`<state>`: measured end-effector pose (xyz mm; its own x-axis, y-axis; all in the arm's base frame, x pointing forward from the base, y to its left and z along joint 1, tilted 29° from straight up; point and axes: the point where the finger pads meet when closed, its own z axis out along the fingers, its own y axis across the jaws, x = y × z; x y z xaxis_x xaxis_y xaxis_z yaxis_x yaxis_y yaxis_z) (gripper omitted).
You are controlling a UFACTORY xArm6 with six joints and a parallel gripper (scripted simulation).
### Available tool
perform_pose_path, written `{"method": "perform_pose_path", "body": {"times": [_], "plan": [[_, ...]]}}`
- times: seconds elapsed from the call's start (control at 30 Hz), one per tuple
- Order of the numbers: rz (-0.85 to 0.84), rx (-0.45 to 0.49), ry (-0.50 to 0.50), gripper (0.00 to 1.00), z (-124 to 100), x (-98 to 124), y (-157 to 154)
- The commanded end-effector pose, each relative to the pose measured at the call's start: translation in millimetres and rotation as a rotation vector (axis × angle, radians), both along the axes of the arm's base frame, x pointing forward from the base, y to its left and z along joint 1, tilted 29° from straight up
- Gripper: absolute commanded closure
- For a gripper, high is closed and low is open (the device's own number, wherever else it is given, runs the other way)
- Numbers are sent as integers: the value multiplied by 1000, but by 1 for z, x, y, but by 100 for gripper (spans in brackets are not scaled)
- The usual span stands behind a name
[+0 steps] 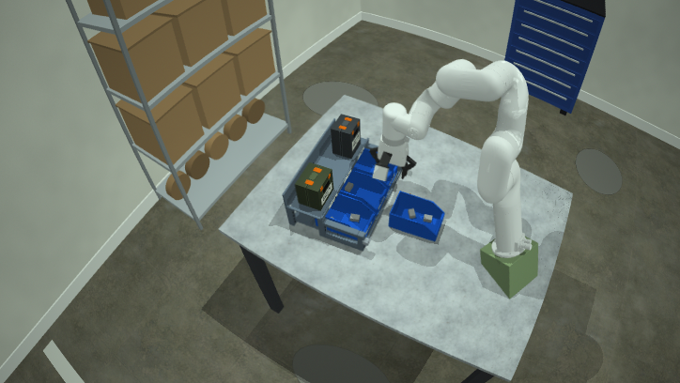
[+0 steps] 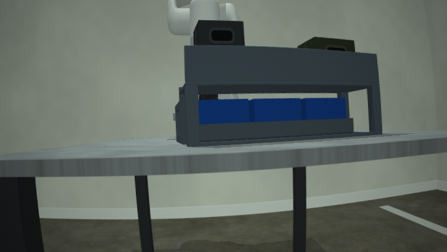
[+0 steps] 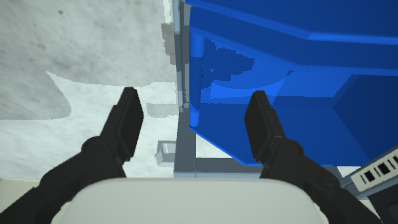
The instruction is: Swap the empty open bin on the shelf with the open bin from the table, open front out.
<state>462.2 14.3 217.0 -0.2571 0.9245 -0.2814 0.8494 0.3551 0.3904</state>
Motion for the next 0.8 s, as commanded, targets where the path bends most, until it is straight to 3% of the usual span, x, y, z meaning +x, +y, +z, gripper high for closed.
{"method": "perform_pose_path", "body": {"times": [0.0, 0.77], "plan": [[0, 0, -4, 5, 2, 1, 0], [0, 0, -4, 5, -5, 4, -1]]}}
